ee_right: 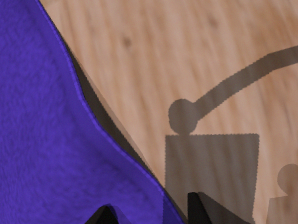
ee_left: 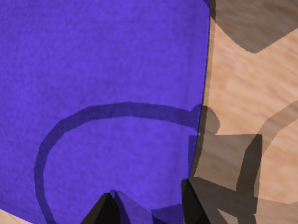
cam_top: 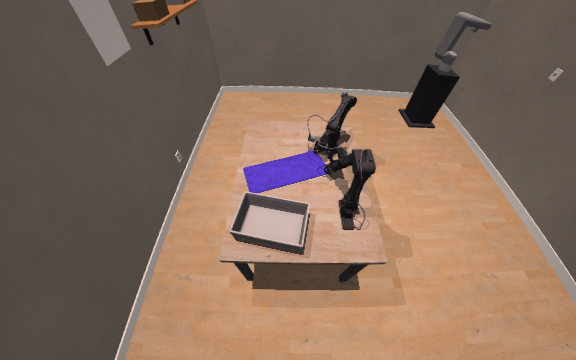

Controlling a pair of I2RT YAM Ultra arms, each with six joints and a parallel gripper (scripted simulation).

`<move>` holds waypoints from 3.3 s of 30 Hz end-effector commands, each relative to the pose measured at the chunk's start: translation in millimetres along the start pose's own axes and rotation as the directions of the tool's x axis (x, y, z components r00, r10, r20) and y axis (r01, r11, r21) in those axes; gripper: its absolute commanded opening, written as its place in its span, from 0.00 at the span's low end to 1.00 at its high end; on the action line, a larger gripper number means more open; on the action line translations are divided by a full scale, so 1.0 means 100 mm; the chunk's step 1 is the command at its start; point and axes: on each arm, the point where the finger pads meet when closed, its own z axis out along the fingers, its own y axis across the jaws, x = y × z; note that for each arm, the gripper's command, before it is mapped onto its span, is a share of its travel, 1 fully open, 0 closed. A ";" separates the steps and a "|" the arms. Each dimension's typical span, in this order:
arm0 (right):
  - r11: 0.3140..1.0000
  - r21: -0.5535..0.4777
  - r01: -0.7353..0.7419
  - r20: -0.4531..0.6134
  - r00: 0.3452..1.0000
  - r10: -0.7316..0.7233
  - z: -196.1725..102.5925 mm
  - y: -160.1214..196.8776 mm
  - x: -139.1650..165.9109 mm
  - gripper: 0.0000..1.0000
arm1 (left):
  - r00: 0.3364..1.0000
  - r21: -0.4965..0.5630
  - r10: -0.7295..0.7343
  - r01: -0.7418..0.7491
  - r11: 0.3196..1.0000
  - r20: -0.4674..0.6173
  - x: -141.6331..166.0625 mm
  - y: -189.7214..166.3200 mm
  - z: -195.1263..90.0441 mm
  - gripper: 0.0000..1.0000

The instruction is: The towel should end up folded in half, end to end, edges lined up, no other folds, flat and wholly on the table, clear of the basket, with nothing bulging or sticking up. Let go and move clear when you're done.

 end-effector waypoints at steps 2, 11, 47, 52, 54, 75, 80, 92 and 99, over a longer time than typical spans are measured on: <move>1.000 -0.007 -0.009 0.020 1.000 0.009 0.03 -0.02 0.01 0.34 | 1.000 0.006 -0.009 0.009 1.000 0.012 -0.02 -0.01 0.00 0.27; 1.000 0.021 0.010 -0.019 1.000 -0.010 0.05 -0.08 0.09 0.24 | 1.000 -0.008 0.001 -0.001 1.000 -0.013 0.08 0.07 0.08 0.19; 0.997 -0.065 -0.028 0.010 1.000 0.028 -0.14 0.32 -0.33 0.00 | 0.999 0.119 -0.023 0.020 0.993 0.029 -0.18 0.27 -0.21 0.00; 0.983 -0.110 -0.149 0.083 0.984 0.159 -0.41 0.37 -0.60 0.00 | 0.996 0.277 0.028 -0.049 0.959 0.081 -0.39 0.38 -0.38 0.00; 0.951 -0.173 -0.255 0.164 0.945 0.283 -0.72 0.37 -0.81 0.00 | 0.987 0.407 0.067 -0.121 0.905 0.144 -0.64 0.42 -0.61 0.00; 0.885 -0.310 -0.347 0.231 0.875 0.425 -1.19 0.37 -1.00 0.00 | 0.974 0.653 0.020 -0.166 0.739 0.226 -0.90 0.41 -0.97 0.00; 0.891 -0.307 -0.335 0.235 0.880 0.412 -1.18 0.33 -1.07 0.00 | 0.970 0.653 -0.033 -0.138 0.744 0.242 -1.00 0.41 -1.01 0.00; 0.923 -0.363 -0.131 0.203 0.955 0.215 -0.90 0.57 -1.45 0.00 | 0.933 0.456 -0.300 0.184 0.871 0.198 -1.05 0.76 -0.68 0.00; 0.910 -0.414 -0.004 0.179 0.980 0.086 -0.68 0.71 -1.72 0.00 | 0.868 0.293 -0.448 0.381 0.877 0.212 -1.04 1.08 -0.45 0.00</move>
